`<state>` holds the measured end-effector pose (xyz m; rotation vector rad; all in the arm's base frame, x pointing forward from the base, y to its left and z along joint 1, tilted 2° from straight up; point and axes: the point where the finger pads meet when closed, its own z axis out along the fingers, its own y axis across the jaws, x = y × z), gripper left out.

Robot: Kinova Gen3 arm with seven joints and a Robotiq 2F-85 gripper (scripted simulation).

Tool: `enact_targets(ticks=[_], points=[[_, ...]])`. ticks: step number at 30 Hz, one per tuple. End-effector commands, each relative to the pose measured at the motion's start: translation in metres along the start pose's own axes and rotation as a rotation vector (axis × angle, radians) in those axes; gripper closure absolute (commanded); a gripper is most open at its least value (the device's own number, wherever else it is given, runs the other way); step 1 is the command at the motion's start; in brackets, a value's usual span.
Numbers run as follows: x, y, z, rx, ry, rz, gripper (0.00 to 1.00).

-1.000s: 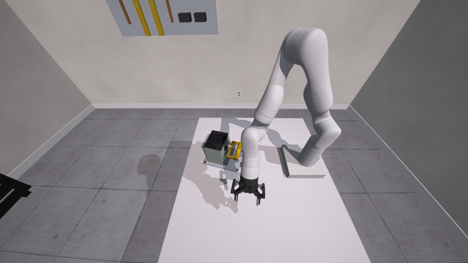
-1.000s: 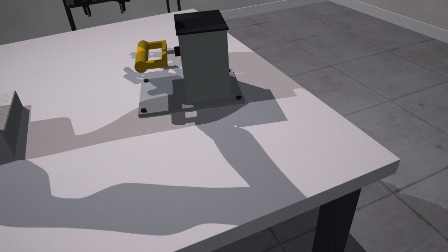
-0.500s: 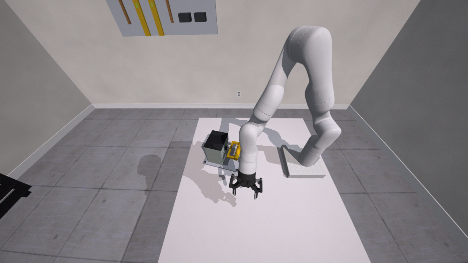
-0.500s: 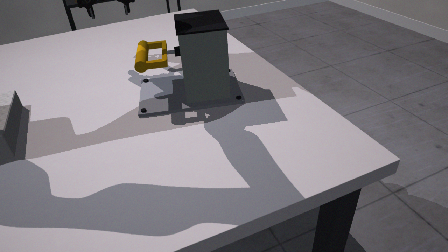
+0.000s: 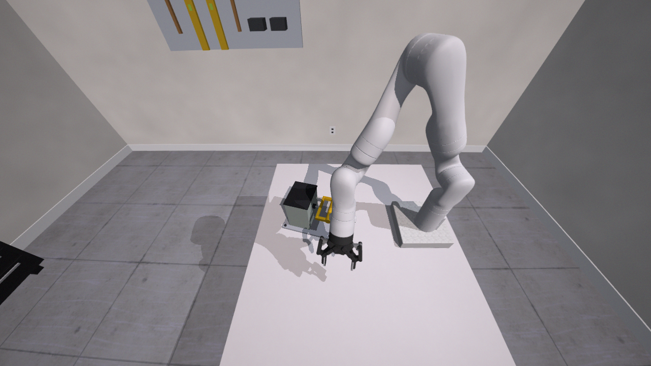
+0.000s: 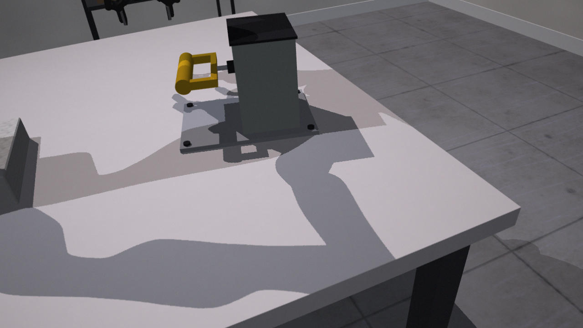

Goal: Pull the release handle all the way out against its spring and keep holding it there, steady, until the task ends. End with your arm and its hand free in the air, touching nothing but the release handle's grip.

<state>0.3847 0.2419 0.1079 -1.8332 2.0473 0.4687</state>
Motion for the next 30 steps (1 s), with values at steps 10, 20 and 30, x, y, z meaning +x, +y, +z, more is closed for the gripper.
enact_targets(ticks=[10,20,30], points=[[0.006,-0.005,-0.006,0.005,0.018,-0.005,0.00],[0.023,-0.013,-0.016,0.010,0.056,-0.005,0.00],[0.039,-0.020,-0.027,0.015,0.094,-0.004,0.00]])
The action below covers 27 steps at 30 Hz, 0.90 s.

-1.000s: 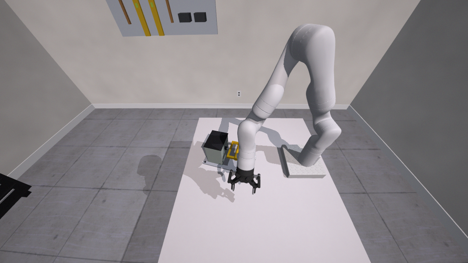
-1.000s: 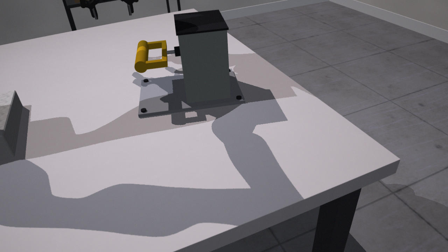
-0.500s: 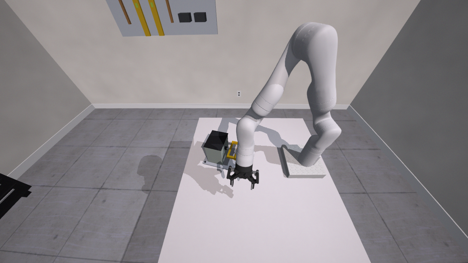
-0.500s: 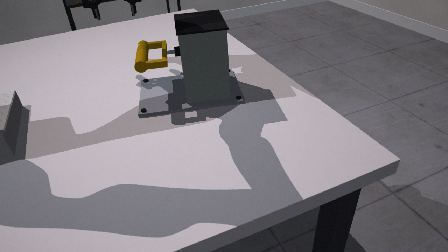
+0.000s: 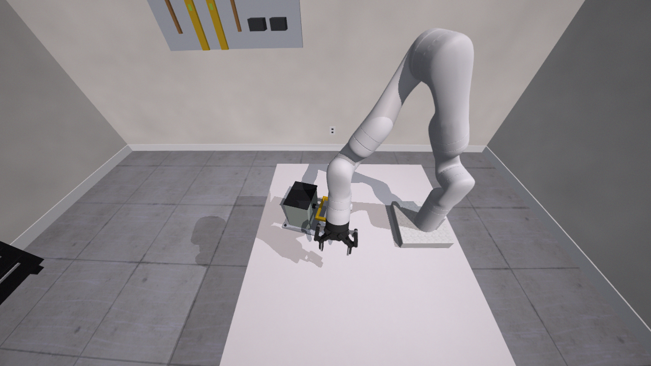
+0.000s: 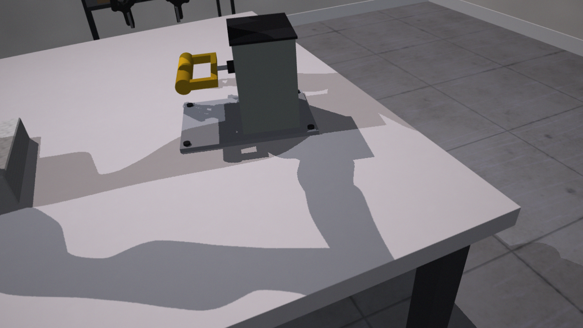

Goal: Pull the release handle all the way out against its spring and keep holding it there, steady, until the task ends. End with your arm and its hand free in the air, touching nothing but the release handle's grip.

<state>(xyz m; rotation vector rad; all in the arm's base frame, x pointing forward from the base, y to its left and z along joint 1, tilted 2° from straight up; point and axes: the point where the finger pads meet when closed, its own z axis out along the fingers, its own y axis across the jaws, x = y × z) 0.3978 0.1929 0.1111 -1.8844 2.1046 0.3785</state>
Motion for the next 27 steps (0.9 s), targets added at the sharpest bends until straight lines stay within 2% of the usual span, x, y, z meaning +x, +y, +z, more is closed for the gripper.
enact_targets(ticks=[1,3,7,8,14,15,19,20,27], points=[[-0.001,-0.002,-0.002,0.005,0.000,-0.002,0.00],[0.008,-0.006,-0.007,0.007,0.019,0.000,0.00],[0.008,-0.006,-0.007,0.007,0.019,0.000,0.00],[0.017,-0.009,-0.011,0.010,0.037,0.001,0.00],[0.017,-0.009,-0.011,0.010,0.037,0.001,0.00],[0.025,-0.012,-0.016,0.012,0.055,0.003,0.00],[0.025,-0.012,-0.016,0.012,0.055,0.003,0.00],[0.033,-0.015,-0.021,0.014,0.072,0.005,0.00],[0.041,-0.018,-0.026,0.015,0.089,0.008,0.00]])
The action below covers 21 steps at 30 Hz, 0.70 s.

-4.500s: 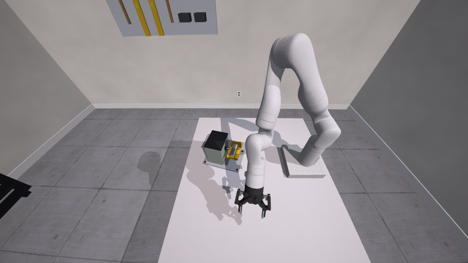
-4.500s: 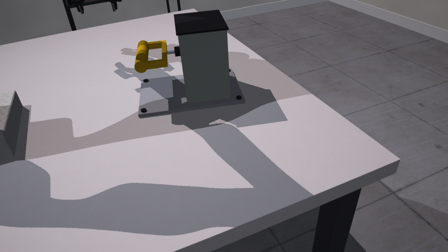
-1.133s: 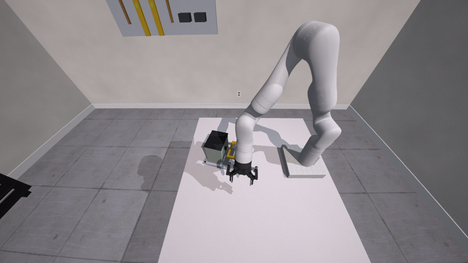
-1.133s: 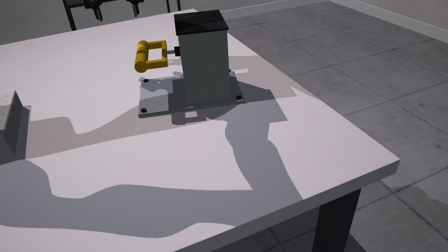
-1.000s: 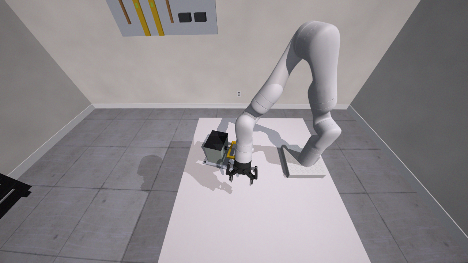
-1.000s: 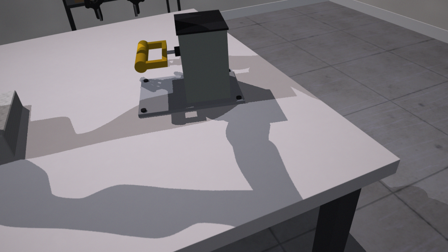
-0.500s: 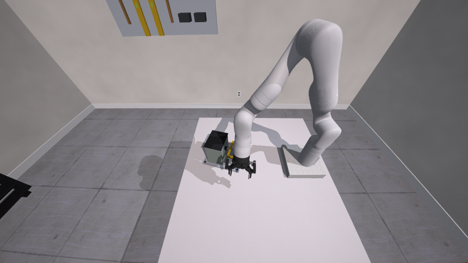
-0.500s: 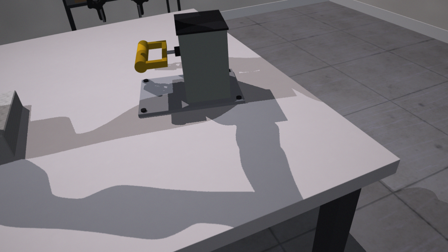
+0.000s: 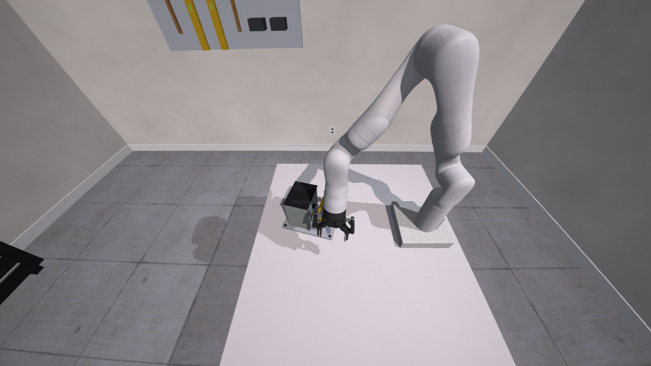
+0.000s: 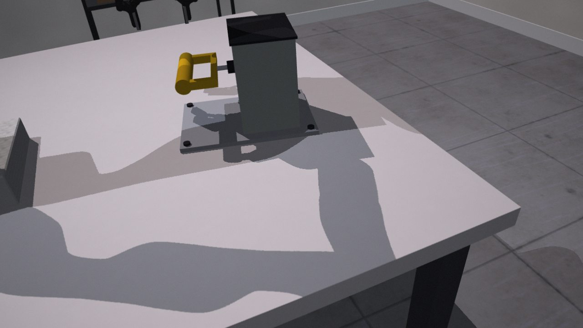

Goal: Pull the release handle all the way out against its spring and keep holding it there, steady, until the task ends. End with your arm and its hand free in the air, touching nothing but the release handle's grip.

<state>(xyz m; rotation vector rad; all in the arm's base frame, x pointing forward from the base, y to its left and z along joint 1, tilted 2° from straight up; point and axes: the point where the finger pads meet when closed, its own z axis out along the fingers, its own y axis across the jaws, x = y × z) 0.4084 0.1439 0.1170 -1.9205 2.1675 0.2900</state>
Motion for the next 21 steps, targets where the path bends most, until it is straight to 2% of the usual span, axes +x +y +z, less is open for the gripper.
enact_targets(ticks=[1,9,10,14,15,21], points=[[0.000,-0.002,-0.002,0.005,0.000,-0.001,0.00],[0.008,-0.005,-0.006,0.007,0.017,0.002,0.00],[0.016,-0.007,-0.010,0.008,0.033,0.005,0.00],[0.016,-0.007,-0.010,0.008,0.033,0.005,0.00],[0.024,-0.009,-0.014,0.010,0.049,0.008,0.00],[0.024,-0.009,-0.014,0.010,0.049,0.008,0.00]])
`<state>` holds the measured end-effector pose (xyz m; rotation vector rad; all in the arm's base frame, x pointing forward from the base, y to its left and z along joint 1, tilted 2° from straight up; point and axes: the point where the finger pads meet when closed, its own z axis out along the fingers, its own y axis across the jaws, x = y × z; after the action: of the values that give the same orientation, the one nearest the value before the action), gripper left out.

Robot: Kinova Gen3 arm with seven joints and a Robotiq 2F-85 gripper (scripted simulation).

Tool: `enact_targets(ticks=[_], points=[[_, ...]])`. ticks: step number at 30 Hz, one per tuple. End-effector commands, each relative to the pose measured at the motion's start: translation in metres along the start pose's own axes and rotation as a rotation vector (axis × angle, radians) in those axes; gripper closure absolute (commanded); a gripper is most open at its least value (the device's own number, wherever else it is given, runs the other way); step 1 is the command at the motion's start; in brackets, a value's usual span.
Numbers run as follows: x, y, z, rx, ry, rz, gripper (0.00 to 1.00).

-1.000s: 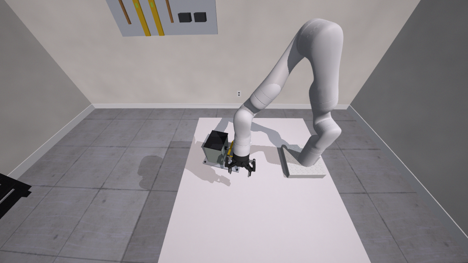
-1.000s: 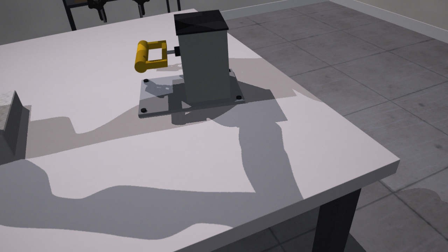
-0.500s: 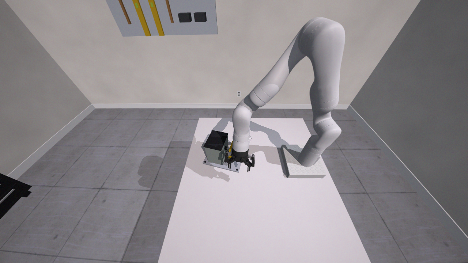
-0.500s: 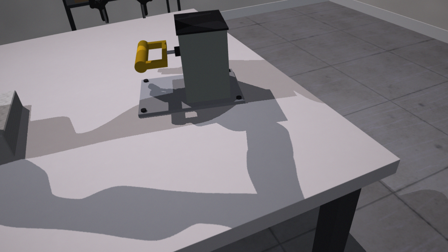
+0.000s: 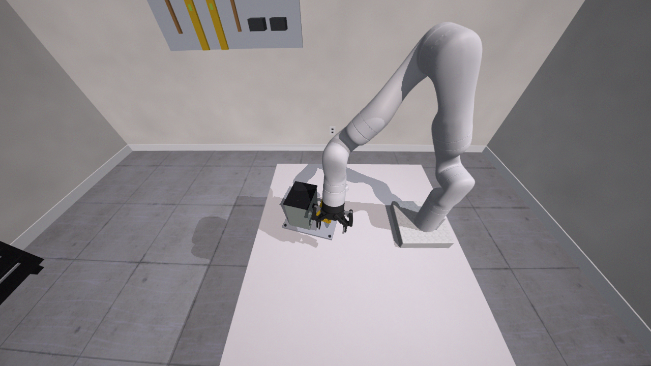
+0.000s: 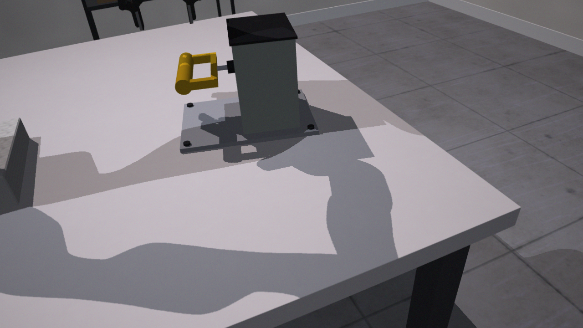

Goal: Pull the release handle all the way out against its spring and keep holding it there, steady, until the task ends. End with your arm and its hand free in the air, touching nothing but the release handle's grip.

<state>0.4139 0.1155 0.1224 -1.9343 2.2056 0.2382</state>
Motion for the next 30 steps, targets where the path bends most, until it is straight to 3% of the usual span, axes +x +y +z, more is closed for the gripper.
enact_targets(ticks=[1,30], points=[[0.007,-0.003,-0.004,0.003,0.014,0.002,0.00],[0.043,-0.011,-0.021,0.007,0.083,0.020,0.00]])
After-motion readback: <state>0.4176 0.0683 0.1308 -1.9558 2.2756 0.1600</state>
